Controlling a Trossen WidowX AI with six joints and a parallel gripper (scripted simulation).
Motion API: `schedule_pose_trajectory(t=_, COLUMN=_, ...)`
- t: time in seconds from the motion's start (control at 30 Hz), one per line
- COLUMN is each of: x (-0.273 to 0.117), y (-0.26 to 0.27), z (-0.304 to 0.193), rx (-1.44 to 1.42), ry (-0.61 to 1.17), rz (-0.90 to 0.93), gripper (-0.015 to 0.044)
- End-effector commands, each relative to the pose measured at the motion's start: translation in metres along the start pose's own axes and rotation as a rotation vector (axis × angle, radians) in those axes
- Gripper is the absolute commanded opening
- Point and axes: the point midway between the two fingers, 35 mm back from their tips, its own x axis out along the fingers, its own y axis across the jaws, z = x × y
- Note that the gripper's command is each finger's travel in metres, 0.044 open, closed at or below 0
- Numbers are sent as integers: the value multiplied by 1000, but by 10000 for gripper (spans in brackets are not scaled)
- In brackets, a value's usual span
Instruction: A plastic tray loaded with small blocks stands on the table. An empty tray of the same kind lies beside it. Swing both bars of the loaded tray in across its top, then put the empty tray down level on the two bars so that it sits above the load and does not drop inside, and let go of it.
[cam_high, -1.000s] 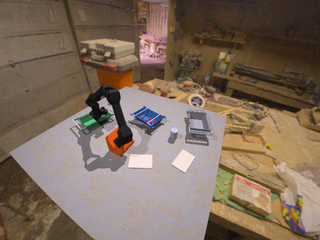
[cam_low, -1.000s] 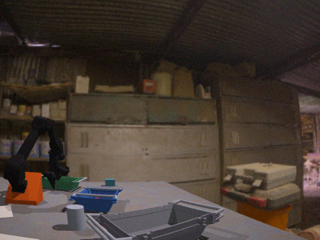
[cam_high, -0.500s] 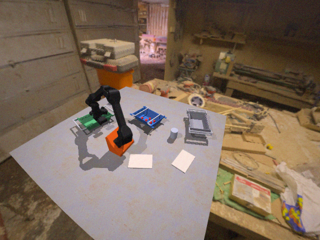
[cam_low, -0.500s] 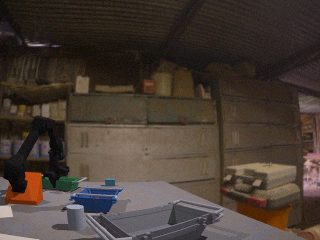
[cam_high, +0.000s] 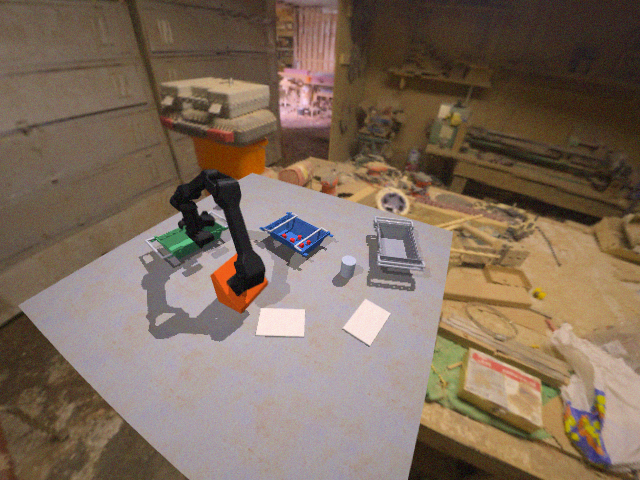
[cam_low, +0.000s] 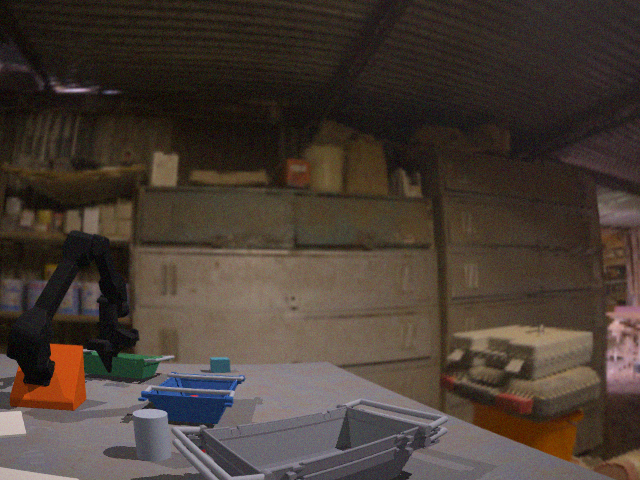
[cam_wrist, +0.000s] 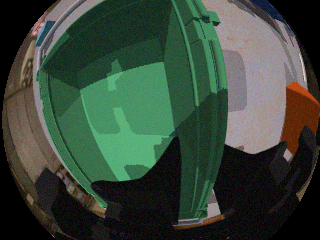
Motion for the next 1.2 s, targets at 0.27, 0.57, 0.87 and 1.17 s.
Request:
schedule_pose_trajectory(t=0.27, x=-67, y=-1, z=-1, rx=1, ry=0, rz=1, gripper=0)
schedule_pose_trajectory(t=0.57, x=-68, y=-2, z=-1, rx=1, ry=0, rz=1, gripper=0)
schedule_pose_trajectory(t=0.87, x=-78, y=1, z=-1, rx=1, ry=0, rz=3, gripper=0)
schedule_pose_trajectory(t=1.17, x=-118, y=5, z=-1, rx=-1, ry=0, rz=9, gripper=0)
